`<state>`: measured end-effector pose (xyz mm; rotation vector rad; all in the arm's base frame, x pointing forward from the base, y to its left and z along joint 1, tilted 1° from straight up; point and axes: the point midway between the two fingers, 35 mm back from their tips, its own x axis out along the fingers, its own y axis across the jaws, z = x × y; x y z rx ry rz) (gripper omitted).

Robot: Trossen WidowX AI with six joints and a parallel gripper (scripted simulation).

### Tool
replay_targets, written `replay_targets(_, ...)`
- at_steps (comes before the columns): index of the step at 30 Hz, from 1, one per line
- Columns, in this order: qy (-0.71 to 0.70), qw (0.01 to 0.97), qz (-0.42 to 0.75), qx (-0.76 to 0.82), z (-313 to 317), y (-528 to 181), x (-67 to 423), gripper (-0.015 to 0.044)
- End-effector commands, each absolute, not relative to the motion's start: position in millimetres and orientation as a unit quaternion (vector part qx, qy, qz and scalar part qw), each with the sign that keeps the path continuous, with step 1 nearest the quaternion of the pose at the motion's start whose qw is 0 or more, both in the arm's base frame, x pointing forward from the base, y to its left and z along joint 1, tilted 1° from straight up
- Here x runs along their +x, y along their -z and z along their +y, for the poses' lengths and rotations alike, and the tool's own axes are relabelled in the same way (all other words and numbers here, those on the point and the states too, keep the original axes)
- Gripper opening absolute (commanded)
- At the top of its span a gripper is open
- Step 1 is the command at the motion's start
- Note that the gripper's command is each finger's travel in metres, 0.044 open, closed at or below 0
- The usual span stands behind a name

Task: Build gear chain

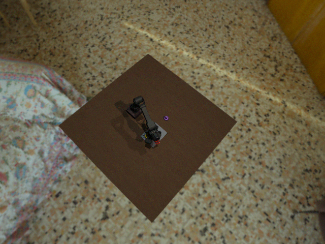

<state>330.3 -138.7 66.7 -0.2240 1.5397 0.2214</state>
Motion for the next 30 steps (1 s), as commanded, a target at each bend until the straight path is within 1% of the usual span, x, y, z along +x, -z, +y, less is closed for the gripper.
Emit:
replay_targets(1, -0.118, 0.701, 0.694, -0.114, -137, -57, 327, 0.0)
replay_targets(9, -0.102, 0.704, 0.696, -0.098, -138, -46, 328, 0.0)
replay_targets(21, -0.017, 0.71, 0.704, -0.012, -137, -27, 328, 0.0)
replay_targets(25, 0.004, 0.71, 0.704, 0.009, -138, -32, 328, 0.0)
replay_targets(30, -0.007, 0.71, 0.704, -0.002, -138, -31, 328, 0.0)
